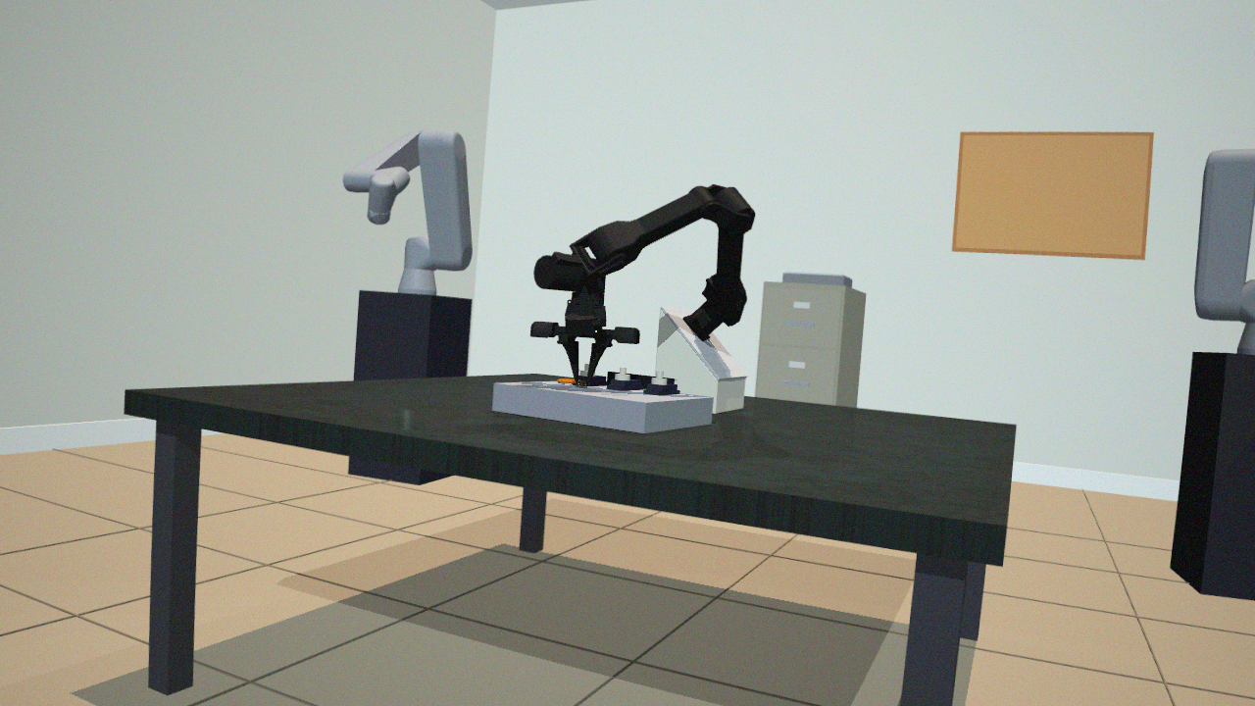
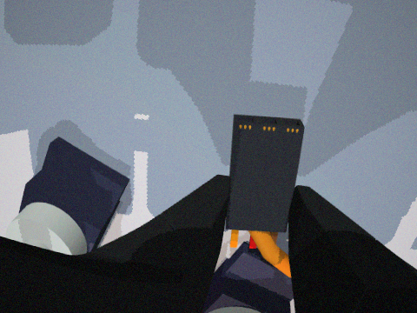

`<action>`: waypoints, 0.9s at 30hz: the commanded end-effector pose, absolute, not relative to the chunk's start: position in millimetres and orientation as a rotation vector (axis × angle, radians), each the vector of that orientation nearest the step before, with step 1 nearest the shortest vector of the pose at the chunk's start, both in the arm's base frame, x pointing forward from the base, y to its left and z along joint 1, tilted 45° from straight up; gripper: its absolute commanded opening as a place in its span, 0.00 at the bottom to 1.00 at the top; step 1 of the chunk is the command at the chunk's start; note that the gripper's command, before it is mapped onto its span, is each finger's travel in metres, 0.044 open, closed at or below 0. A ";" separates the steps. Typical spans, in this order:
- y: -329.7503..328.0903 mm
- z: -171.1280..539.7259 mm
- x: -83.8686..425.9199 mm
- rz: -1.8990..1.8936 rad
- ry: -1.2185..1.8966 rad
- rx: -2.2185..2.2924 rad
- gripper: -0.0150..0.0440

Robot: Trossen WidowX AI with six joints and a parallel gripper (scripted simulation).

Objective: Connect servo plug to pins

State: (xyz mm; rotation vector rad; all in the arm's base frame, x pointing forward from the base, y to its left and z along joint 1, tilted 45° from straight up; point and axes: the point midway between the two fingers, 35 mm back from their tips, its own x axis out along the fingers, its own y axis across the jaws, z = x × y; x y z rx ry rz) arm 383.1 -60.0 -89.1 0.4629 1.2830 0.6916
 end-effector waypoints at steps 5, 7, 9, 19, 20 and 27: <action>-94.8 -54.7 378.0 0.686 1.278 0.453 0.25; -95.7 -53.8 377.7 0.686 1.278 0.453 0.25; -95.6 -53.4 376.1 0.683 1.279 0.456 0.25; -91.7 -46.9 346.7 0.637 1.310 0.515 0.25; -91.1 -46.2 343.3 0.631 1.313 0.522 0.25; -85.8 -41.8 318.9 0.594 1.336 0.568 0.25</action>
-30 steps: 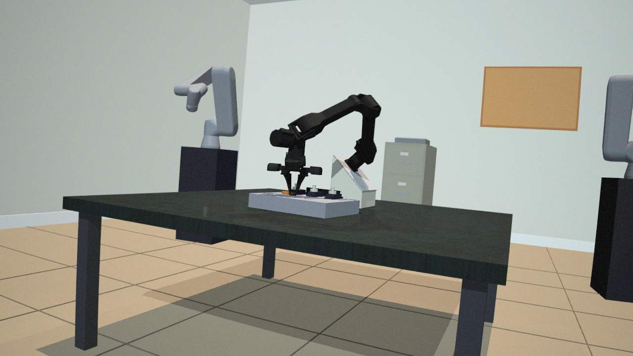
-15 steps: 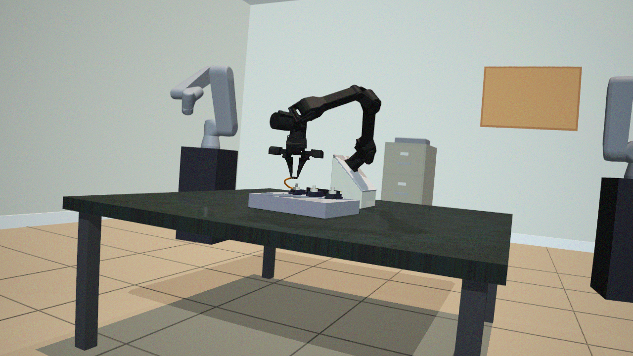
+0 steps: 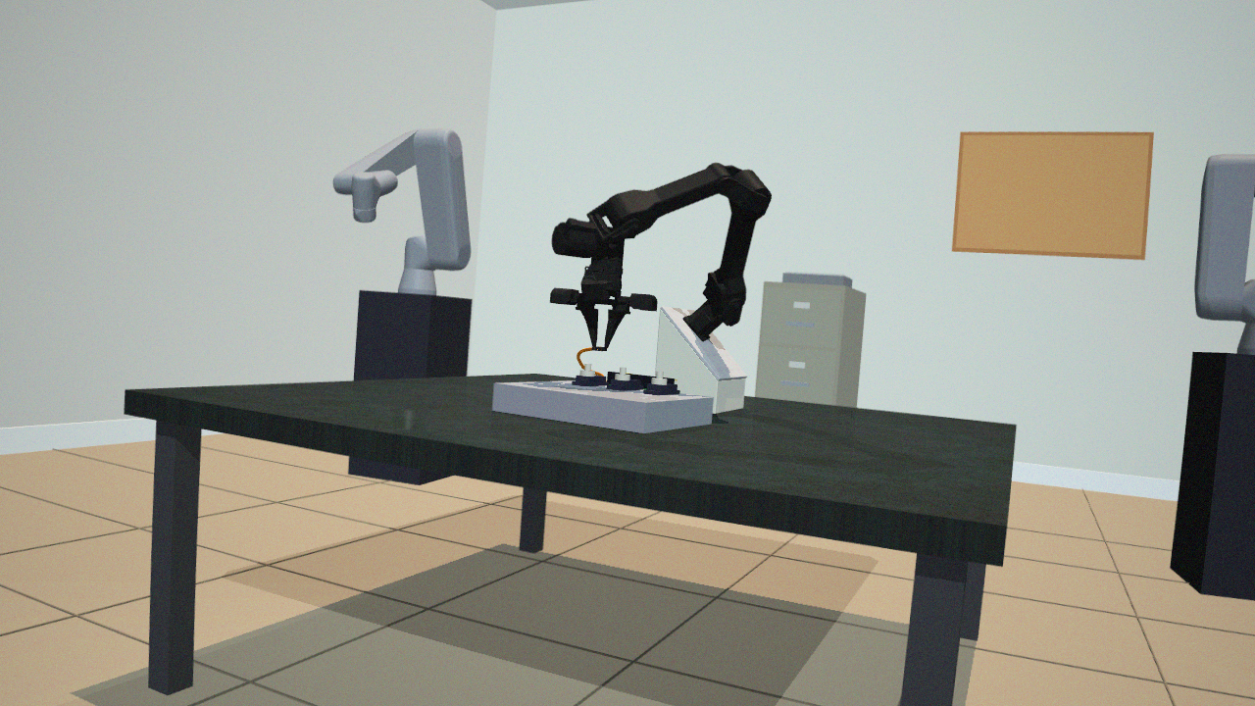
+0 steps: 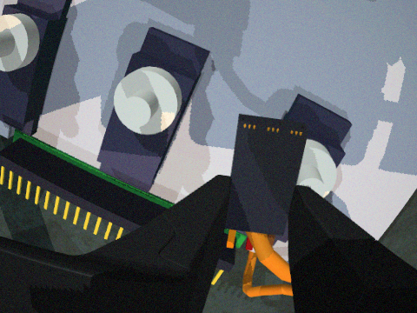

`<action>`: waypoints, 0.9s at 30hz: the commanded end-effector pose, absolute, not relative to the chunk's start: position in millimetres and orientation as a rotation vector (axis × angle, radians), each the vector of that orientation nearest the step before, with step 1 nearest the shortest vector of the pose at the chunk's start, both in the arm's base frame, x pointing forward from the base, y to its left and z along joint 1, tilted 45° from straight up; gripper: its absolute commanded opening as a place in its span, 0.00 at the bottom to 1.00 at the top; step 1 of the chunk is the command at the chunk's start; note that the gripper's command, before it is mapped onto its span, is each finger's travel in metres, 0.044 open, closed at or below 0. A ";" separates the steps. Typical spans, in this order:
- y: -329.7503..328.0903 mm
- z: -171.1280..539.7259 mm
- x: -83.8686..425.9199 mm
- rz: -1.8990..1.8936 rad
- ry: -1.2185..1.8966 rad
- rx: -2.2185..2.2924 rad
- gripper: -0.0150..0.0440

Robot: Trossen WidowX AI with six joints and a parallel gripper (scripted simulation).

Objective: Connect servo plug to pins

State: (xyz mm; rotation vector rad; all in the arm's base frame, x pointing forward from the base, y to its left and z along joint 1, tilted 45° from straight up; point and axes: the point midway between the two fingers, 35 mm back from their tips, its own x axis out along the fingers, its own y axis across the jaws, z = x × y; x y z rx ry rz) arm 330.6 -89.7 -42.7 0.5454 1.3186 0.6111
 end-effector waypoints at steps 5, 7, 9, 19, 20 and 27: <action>-81.0 -39.0 301.1 0.568 1.351 0.602 0.25; -78.8 -37.9 293.8 0.557 1.357 0.615 0.25; -76.4 -37.0 286.5 0.547 1.364 0.629 0.25; -62.5 -32.9 249.6 0.494 1.393 0.696 0.25; -60.9 -32.5 245.9 0.488 1.396 0.703 0.25; -48.8 -30.6 219.6 0.451 1.416 0.751 0.25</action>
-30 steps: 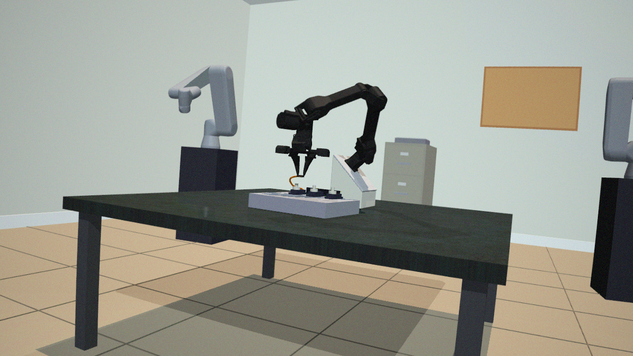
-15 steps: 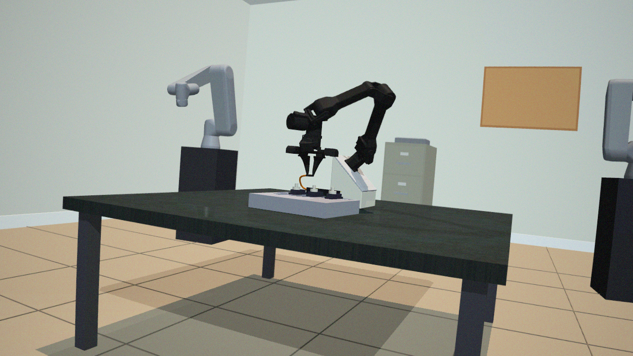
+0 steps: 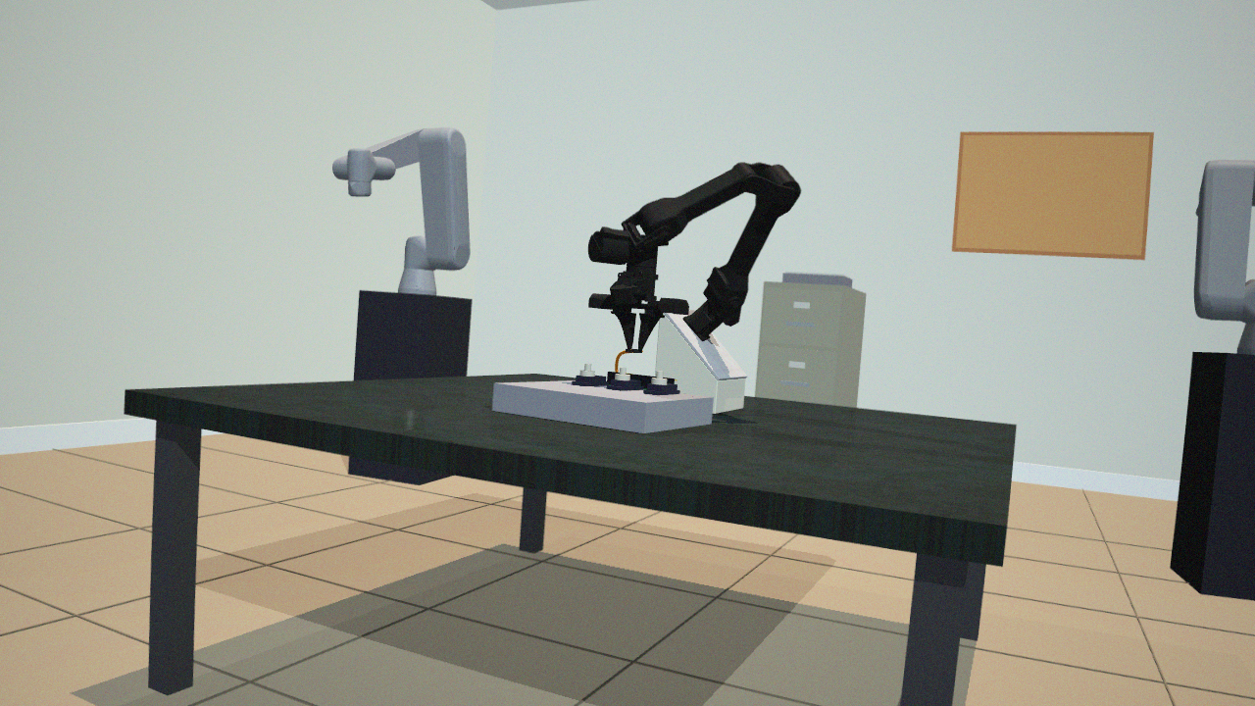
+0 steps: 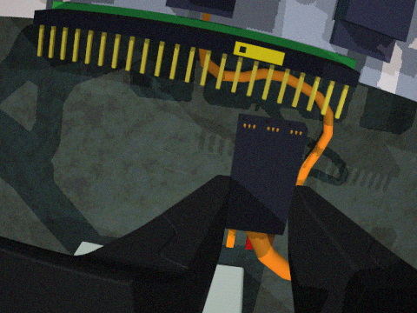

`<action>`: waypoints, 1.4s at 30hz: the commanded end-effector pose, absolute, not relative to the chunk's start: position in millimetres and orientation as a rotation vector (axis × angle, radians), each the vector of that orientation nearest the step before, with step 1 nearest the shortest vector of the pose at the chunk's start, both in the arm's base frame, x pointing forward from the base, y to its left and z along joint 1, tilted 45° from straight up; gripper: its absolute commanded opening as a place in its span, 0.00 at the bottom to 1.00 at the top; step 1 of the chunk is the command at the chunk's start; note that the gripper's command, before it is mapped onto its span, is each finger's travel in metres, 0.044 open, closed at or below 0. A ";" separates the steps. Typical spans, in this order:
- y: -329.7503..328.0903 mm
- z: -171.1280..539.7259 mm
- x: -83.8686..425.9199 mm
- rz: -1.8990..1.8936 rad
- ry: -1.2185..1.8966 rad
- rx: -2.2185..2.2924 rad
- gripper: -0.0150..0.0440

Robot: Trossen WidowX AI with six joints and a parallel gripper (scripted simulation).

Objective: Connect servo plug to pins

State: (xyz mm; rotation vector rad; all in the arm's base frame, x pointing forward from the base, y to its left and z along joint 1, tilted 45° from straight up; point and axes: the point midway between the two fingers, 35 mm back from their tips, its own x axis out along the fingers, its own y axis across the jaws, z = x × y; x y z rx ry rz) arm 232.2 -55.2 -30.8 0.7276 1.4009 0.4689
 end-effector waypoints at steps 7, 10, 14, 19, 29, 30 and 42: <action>-34.9 -29.3 193.3 0.414 1.435 0.798 0.25; -31.7 -29.2 187.8 0.406 1.439 0.809 0.25; -26.7 -34.9 189.2 0.405 1.439 0.808 0.25; -9.6 -52.1 192.3 0.406 1.438 0.809 0.25; -7.0 -57.3 201.6 0.407 1.437 0.810 0.25; -8.3 -57.4 204.9 0.407 1.437 0.810 0.25; -18.8 -57.4 230.6 0.407 1.436 0.809 0.25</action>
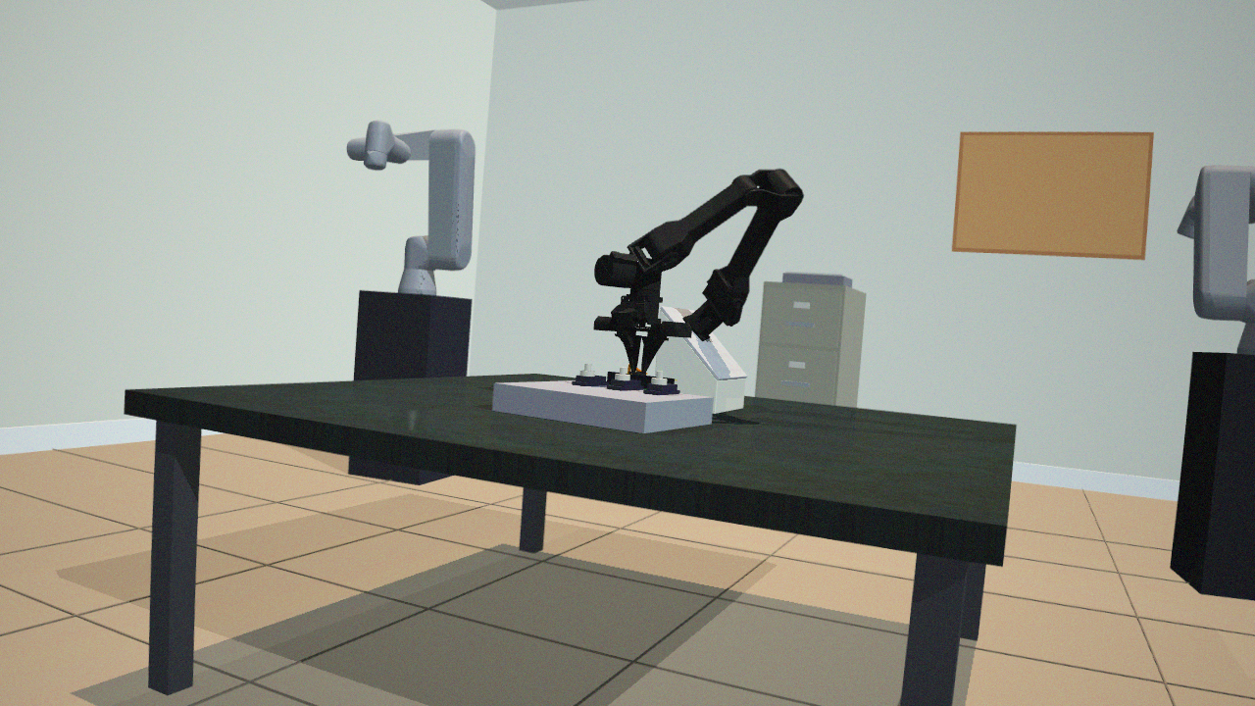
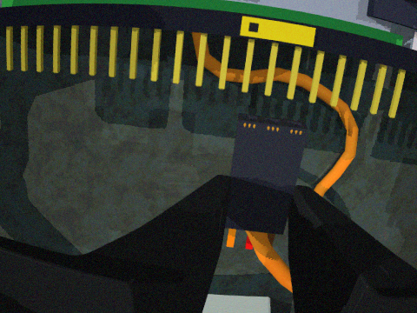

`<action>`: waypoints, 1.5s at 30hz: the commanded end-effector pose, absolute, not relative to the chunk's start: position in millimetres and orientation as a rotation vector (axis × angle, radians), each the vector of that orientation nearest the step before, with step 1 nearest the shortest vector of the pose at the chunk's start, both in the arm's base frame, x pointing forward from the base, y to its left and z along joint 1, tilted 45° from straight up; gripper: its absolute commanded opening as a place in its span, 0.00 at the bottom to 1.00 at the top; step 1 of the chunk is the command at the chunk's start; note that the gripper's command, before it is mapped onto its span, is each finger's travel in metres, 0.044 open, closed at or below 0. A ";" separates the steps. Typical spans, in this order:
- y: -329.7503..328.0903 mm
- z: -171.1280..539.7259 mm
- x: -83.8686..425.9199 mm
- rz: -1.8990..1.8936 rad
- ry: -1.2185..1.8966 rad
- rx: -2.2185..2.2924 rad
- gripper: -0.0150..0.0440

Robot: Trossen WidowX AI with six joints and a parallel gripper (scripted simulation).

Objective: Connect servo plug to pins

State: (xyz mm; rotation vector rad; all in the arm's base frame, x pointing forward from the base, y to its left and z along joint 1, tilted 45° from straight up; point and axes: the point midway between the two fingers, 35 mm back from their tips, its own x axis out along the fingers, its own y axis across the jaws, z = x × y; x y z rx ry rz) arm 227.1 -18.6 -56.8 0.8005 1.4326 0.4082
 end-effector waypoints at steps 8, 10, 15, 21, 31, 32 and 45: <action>-16.6 -57.3 234.5 0.408 1.436 0.809 0.25; -16.8 -57.3 235.0 0.408 1.436 0.809 0.25; -17.7 -57.5 237.8 0.408 1.435 0.809 0.25; -19.0 -57.8 241.4 0.408 1.435 0.809 0.25; -21.4 -58.4 247.5 0.408 1.435 0.808 0.25; -21.6 -58.5 248.1 0.408 1.435 0.808 0.25; -18.3 -59.8 248.2 0.408 1.435 0.809 0.39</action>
